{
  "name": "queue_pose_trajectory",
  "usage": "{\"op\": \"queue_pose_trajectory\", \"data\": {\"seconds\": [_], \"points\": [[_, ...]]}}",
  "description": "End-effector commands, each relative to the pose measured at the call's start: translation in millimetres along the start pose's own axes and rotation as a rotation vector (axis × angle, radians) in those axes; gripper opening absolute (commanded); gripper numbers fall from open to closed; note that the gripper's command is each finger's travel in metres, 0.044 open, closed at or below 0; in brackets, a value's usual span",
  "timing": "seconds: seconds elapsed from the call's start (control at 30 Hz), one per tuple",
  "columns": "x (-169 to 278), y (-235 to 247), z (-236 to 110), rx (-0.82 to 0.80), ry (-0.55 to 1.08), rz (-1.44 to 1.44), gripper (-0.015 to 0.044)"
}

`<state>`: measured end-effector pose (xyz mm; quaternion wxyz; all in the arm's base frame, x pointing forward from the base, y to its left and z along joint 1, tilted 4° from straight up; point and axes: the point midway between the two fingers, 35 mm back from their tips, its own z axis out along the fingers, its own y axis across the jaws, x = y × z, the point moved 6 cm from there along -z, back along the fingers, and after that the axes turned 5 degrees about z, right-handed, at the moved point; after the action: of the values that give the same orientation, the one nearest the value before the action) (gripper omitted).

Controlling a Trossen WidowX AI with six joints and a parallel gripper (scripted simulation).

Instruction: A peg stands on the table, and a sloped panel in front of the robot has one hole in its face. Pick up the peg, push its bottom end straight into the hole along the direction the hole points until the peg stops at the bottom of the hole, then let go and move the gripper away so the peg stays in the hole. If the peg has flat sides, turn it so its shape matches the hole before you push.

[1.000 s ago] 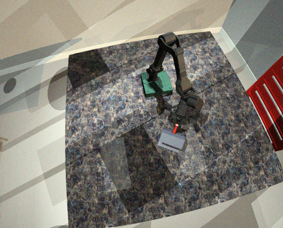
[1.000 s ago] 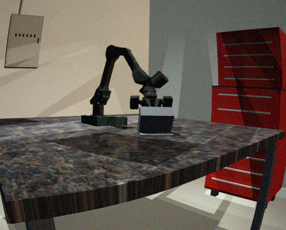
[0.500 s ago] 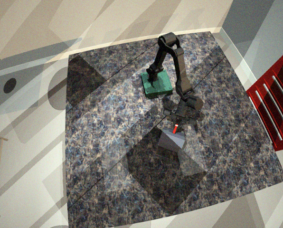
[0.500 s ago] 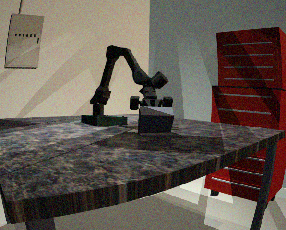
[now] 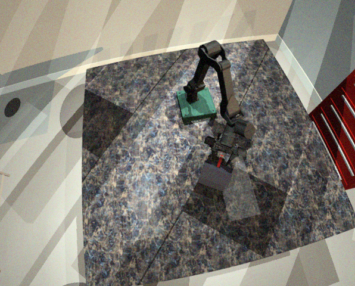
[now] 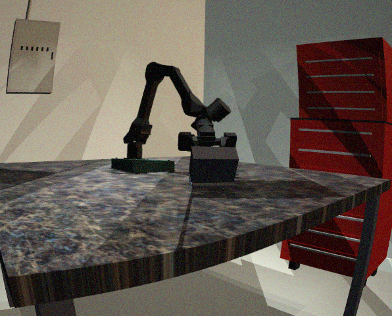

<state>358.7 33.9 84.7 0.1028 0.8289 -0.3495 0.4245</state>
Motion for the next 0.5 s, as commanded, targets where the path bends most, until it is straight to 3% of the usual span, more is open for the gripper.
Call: {"op": "queue_pose_trajectory", "data": {"seconds": [0.0,0.03,0.47], "points": [[0,-1,-3,0.0,-0.002,0.0,0.042],[0,-1,-4,0.0,-0.002,0.0,0.044],[0,-4,-27,-0.002,-0.01,-0.002,0.044]]}}
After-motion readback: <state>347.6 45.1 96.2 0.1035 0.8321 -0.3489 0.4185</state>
